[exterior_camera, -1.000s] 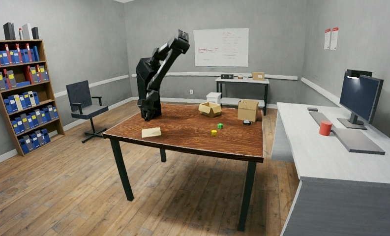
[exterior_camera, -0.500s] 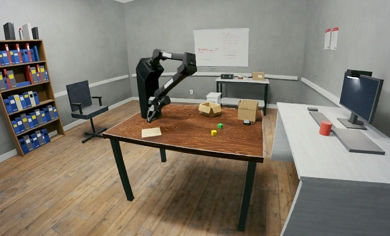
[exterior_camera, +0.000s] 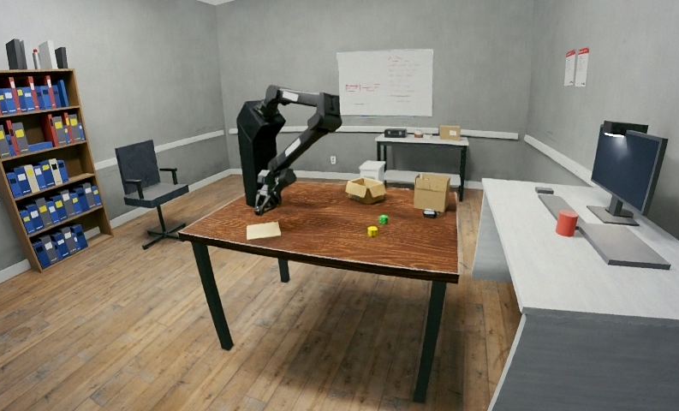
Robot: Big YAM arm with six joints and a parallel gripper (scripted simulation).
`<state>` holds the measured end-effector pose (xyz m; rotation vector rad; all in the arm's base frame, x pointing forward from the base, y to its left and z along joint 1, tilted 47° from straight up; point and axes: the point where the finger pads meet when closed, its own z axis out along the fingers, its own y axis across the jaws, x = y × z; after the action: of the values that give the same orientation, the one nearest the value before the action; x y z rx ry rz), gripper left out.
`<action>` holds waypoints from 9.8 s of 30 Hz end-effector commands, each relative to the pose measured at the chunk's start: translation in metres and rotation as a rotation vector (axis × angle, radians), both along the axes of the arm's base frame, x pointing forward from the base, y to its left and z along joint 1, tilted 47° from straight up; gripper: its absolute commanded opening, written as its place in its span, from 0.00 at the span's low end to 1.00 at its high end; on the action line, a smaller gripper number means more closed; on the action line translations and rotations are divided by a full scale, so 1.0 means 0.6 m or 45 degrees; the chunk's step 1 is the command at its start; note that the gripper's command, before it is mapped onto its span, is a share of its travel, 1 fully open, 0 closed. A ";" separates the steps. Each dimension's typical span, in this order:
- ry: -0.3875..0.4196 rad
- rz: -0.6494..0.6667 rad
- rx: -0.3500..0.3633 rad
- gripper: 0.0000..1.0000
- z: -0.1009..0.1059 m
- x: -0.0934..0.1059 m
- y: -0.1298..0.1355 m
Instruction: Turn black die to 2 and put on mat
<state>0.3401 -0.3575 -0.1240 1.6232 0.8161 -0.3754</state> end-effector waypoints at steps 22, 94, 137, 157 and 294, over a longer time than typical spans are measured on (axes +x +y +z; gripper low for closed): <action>0.015 -0.002 0.013 0.26 -0.070 0.062 -0.015; 0.030 0.005 0.021 0.26 -0.092 0.075 -0.010; 0.025 0.003 0.018 0.26 -0.088 0.075 -0.012; 0.027 0.005 0.019 0.26 -0.092 0.077 -0.012; 0.025 0.005 0.018 0.45 -0.091 0.078 -0.012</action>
<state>0.3889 -0.3705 -0.1727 1.6219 0.8277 -0.3837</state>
